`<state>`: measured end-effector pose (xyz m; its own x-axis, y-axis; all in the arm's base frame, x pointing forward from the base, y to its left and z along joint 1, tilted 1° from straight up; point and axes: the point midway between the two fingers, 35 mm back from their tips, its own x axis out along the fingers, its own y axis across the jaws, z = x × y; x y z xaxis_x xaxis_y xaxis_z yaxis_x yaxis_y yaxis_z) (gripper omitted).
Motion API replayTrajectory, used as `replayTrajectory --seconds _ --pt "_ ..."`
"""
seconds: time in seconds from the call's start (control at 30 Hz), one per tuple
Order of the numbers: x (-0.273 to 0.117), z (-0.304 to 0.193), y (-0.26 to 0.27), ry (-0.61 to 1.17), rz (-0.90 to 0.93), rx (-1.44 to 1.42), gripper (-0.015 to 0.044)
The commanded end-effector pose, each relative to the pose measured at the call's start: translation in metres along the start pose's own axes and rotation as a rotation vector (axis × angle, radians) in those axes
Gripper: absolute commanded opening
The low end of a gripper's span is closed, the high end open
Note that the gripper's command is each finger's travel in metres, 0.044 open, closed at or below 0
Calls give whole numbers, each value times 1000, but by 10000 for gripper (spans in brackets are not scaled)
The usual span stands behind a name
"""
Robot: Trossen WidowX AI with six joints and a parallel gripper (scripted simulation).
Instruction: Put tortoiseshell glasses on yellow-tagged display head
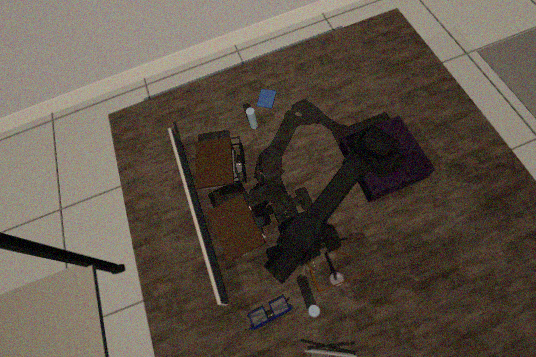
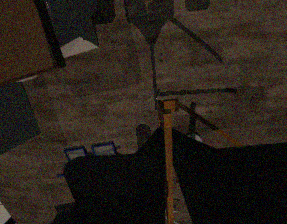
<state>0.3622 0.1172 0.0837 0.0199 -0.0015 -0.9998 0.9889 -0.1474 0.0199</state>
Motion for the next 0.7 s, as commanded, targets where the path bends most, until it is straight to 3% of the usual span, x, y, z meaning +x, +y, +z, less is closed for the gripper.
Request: replayTrajectory --seconds 0.0,0.67 --pt "-5 -9 1 5 6 -70 0" --pt "-7 -116 -27 14 10 -1005 0"
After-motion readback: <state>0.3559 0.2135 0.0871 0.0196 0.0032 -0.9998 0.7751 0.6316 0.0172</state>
